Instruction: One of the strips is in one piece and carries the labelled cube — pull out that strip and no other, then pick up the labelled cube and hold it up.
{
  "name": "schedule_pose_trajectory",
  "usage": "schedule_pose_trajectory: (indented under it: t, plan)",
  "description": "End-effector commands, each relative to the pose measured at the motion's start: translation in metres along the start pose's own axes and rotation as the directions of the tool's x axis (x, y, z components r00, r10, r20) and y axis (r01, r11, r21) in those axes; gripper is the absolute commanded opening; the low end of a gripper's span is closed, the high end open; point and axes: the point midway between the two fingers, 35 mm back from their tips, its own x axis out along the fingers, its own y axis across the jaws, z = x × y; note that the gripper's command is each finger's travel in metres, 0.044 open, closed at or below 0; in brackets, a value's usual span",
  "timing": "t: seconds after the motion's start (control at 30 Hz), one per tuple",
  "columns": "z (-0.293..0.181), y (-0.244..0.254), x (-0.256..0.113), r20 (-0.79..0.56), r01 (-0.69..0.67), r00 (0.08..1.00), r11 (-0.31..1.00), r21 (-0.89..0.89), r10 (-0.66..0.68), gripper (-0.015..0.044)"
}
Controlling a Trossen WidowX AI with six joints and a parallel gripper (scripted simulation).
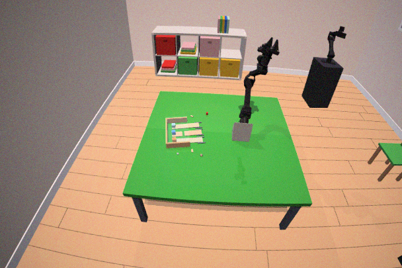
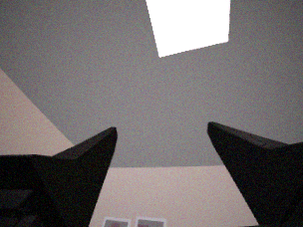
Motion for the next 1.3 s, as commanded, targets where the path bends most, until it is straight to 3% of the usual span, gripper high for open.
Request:
schedule_pose_trajectory:
  t: [0.0, 0.17, 0.37, 0.57, 0.73, 1.0, 1.27]
  plan:
    - [0.050, -0.032, -0.021, 0.139, 0.137, 0.984, 0.972, -0.193, -0.111, 0.0400]
    - [0.115, -0.064, -0.060, 0.328, 0.352, 0.917, 0.849, -0.395, -0.228, 0.0400]
    - [0.193, -0.090, -0.125, 0.563, 0.627, 0.762, 0.585, -0.515, -0.320, 0.0400]
    - [0.262, -0.099, -0.207, 0.769, 0.844, 0.536, 0.229, -0.485, -0.349, 0.0400]
    - [0.306, -0.093, -0.285, 0.893, 0.929, 0.312, -0.096, -0.358, -0.323, 0.0400]
    - [0.345, -0.063, -0.418, 0.976, 0.822, -0.075, -0.567, -0.054, -0.203, 0.0400]
    - [0.340, -0.016, -0.547, 0.901, 0.441, -0.434, -0.876, 0.197, -0.016, 0.0400]
